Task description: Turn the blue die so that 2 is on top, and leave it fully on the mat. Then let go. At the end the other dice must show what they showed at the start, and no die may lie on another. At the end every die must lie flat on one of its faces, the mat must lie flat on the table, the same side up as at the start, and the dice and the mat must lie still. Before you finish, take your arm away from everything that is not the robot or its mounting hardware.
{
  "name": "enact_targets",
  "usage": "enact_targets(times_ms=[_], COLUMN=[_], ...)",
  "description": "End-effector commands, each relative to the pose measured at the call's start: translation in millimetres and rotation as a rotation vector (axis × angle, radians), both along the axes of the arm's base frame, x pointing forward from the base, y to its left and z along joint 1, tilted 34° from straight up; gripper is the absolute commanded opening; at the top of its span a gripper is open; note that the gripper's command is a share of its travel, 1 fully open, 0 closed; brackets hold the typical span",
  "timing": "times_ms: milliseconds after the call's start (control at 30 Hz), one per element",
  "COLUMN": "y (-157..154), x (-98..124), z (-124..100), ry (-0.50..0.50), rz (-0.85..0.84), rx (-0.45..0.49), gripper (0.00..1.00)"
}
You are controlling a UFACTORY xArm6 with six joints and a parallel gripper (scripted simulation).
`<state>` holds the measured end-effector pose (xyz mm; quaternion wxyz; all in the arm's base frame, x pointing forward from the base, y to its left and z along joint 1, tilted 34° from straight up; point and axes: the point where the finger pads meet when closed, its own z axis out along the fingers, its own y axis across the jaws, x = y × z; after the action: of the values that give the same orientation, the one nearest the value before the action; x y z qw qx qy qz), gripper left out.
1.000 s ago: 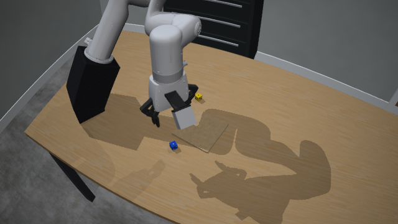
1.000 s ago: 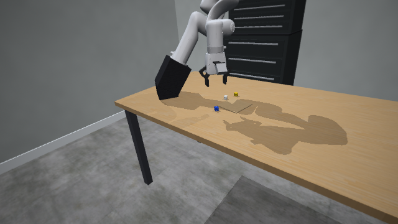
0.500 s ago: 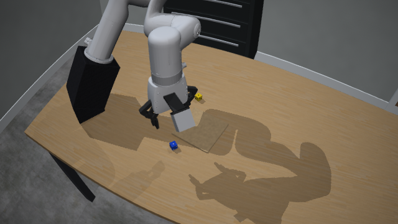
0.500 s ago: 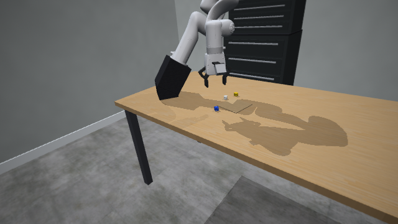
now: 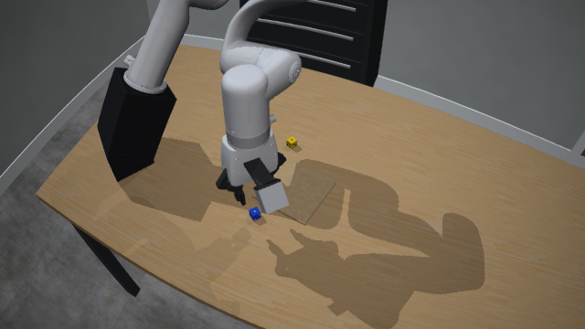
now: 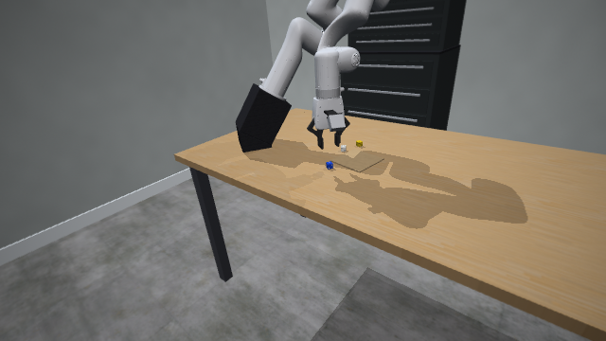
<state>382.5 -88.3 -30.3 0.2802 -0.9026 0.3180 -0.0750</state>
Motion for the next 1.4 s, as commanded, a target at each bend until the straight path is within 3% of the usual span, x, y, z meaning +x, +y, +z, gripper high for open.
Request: enact_targets(times_ms=[0,1367], y=[-0.4,1.5], x=[3.0,4.4], z=[-1.6,-5.3], ry=[-0.005,-0.005], rz=[-0.002,-0.002], rx=[-0.001,-0.001], gripper=[0.36,0.36])
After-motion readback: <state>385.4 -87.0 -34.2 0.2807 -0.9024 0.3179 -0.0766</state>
